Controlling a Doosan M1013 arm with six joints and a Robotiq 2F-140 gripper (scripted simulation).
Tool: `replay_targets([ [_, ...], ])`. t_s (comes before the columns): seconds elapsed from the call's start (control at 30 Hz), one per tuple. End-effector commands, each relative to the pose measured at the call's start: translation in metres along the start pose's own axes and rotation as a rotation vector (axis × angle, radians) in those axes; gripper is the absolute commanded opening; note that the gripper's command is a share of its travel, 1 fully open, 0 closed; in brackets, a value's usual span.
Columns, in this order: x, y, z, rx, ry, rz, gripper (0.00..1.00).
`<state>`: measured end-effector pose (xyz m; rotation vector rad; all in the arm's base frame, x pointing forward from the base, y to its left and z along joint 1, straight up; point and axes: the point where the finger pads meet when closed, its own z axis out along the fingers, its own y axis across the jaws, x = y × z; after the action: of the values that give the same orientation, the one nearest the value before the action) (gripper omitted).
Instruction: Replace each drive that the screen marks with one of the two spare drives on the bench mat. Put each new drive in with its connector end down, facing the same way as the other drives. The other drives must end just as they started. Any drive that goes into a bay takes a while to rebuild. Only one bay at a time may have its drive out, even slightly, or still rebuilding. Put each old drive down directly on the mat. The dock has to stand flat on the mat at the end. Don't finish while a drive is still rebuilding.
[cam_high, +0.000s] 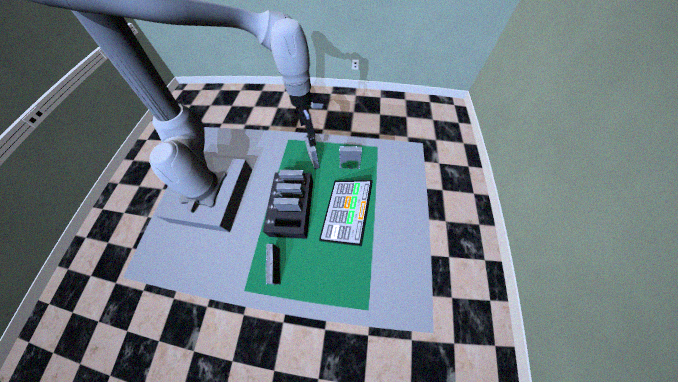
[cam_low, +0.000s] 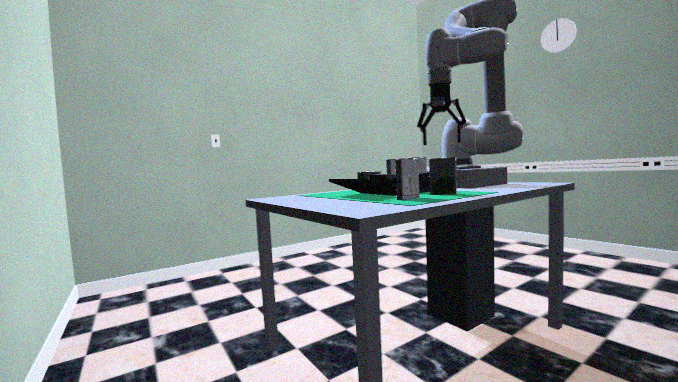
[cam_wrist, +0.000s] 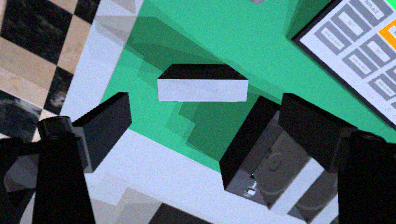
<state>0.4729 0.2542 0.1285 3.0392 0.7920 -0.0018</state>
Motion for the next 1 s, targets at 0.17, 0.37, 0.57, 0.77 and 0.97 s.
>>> replay_targets([
  [0.17,0.000,0.000,0.009,0.000,0.001,0.000,0.89],
  [0.37,0.000,0.000,0.014,0.000,0.001,0.000,0.89],
  [0.57,0.000,0.000,0.022,0.000,0.001,0.000,0.89],
  [0.77,0.000,0.000,0.029,0.000,0.001,0.000,0.89],
  [0.97,0.000,0.000,0.031,0.000,0.001,0.000,0.89],
])
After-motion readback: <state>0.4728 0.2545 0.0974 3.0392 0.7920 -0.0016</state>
